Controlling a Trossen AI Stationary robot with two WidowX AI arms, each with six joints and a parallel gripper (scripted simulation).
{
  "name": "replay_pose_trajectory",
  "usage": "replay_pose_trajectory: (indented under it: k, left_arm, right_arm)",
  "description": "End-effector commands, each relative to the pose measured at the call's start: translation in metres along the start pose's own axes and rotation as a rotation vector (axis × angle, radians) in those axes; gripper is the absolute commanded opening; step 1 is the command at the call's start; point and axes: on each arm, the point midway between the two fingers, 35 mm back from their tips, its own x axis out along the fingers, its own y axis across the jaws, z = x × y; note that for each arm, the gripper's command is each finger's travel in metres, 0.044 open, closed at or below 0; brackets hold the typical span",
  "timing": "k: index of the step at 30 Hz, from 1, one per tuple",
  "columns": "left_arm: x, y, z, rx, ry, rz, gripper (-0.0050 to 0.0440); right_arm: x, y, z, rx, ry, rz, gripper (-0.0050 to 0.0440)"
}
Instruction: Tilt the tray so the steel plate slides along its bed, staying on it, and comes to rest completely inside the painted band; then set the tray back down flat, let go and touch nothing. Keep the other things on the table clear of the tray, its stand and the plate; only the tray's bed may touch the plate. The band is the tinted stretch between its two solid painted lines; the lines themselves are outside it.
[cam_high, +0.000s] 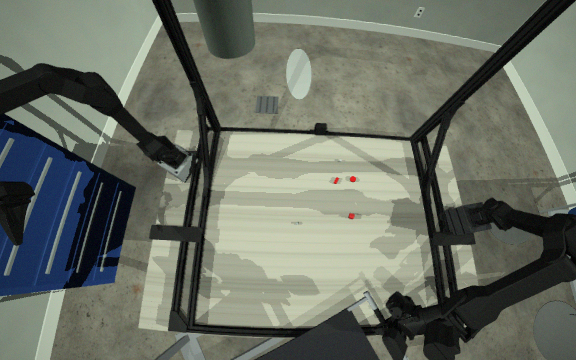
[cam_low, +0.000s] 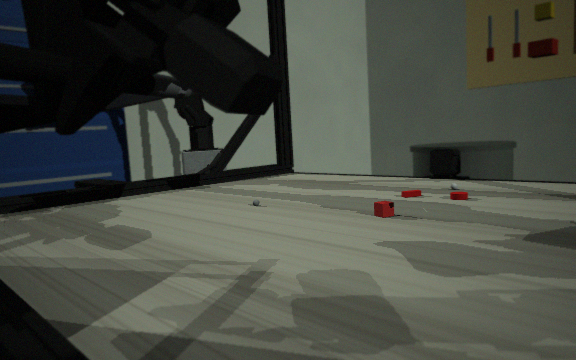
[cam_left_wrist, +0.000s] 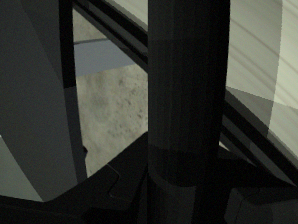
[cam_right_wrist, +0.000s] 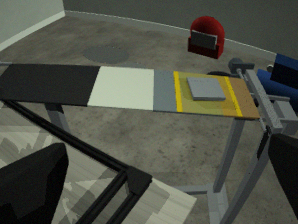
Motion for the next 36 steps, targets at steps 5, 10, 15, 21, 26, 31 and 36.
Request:
replay_pose_trajectory:
  k: [5, 10, 15, 21, 26, 31, 36]
  left_arm:
    - [0.013, -0.014, -0.001, 0.0, 0.002, -0.02, 0.0]
    - [0.022, -0.023, -0.001, 0.0, 0.002, -0.033, 0.0]
    - [0.028, -0.028, -0.001, 0.0, 0.002, -0.043, 0.0]
    - [0.039, -0.038, -0.001, 0.0, 0.002, -0.049, 0.0]
    - [0.049, -0.046, -0.001, 0.0, 0.002, -0.057, 0.0]
    - [0.054, -0.051, -0.001, 0.0, 0.002, -0.06, 0.0]
    - [0.064, -0.059, -0.001, 0.0, 0.002, -0.064, 0.0]
  right_arm:
    - [0.0, 0.0, 0.0, -0.002, 0.0, -0.001, 0.044]
    - [0.0, 0.0, 0.0, -0.002, 0.0, -0.001, 0.044]
    - [0.0, 0.0, 0.0, -0.002, 0.0, -0.001, 0.044]
    - [0.0, 0.0, 0.0, -0.002, 0.0, -0.001, 0.044]
    - [0.0, 0.0, 0.0, -0.002, 0.0, -0.001, 0.044]
    - [0.0, 0.0, 0.0, -0.002, 0.0, -0.001, 0.044]
    - [0.0, 0.0, 0.0, -0.002, 0.0, -0.001, 0.044]
